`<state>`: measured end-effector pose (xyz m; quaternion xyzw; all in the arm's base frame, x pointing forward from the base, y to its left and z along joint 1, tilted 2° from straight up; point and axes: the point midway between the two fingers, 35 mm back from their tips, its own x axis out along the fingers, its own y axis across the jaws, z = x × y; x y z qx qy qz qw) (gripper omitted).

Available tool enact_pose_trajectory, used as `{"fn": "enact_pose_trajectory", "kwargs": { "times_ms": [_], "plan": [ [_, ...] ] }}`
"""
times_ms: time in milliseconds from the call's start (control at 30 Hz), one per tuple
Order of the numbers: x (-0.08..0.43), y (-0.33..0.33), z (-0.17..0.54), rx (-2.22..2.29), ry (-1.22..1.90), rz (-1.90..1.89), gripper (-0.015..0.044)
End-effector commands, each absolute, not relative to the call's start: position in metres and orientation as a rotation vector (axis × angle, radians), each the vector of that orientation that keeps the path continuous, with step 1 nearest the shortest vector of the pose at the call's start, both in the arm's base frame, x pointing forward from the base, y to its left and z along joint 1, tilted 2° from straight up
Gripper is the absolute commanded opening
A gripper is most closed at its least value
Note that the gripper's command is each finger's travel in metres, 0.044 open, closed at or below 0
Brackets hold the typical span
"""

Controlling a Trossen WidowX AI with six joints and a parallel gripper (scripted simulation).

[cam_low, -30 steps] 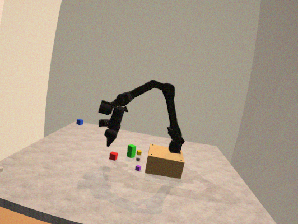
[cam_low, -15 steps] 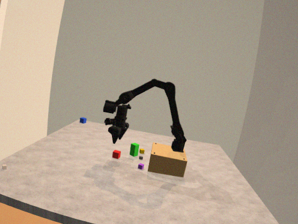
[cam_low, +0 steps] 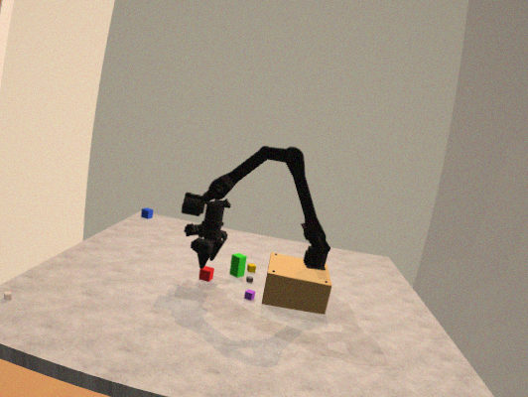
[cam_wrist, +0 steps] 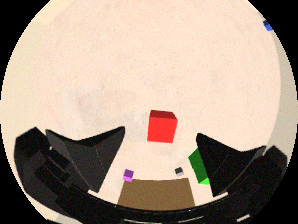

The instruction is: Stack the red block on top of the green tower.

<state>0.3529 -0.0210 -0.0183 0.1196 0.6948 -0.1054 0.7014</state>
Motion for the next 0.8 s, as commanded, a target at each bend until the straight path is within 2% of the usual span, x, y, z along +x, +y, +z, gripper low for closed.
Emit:
{"fn": "enact_pose_trajectory", "kwargs": {
  "times_ms": [0, 767],
  "plan": [
    [0.350, -0.020, -0.027, 0.271, 1.557, -0.235, 0.0440],
    [0.349, -0.020, -0.062, 0.271, 1.558, -0.235, 0.0440]
  ]
}}
